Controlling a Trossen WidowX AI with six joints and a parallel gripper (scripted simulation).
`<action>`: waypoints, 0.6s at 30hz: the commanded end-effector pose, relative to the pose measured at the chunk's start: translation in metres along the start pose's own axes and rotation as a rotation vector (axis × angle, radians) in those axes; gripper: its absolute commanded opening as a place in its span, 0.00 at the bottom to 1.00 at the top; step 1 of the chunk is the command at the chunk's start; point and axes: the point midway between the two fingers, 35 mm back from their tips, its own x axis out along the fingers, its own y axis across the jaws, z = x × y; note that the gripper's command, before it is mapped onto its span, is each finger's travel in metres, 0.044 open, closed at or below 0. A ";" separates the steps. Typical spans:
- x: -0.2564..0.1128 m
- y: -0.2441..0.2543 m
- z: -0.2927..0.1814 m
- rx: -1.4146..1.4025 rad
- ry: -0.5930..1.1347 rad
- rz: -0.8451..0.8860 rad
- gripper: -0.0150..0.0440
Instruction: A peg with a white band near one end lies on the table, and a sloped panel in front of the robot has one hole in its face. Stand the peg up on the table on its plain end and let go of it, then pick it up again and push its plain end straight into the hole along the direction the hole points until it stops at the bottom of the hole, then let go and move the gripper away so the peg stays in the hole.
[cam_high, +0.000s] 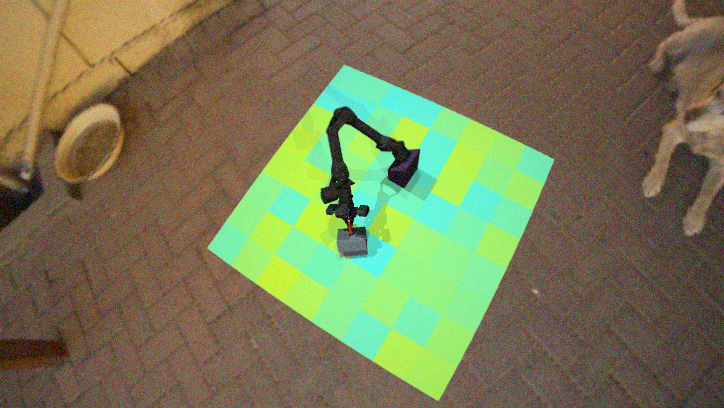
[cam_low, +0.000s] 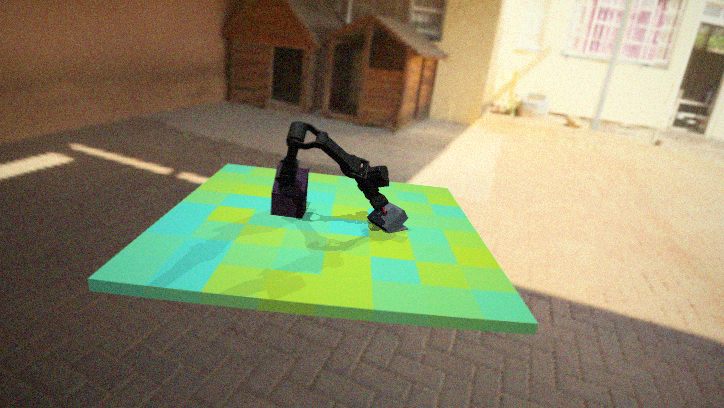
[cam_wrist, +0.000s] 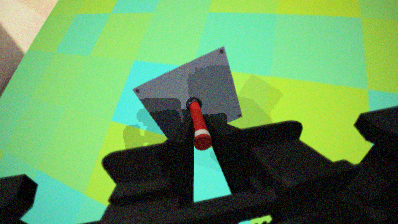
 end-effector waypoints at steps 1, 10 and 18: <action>0.003 0.000 0.001 -0.002 -0.002 0.000 0.25; 0.009 0.000 0.001 -0.002 -0.002 0.000 0.25; 0.014 0.000 0.001 -0.002 -0.002 0.000 0.25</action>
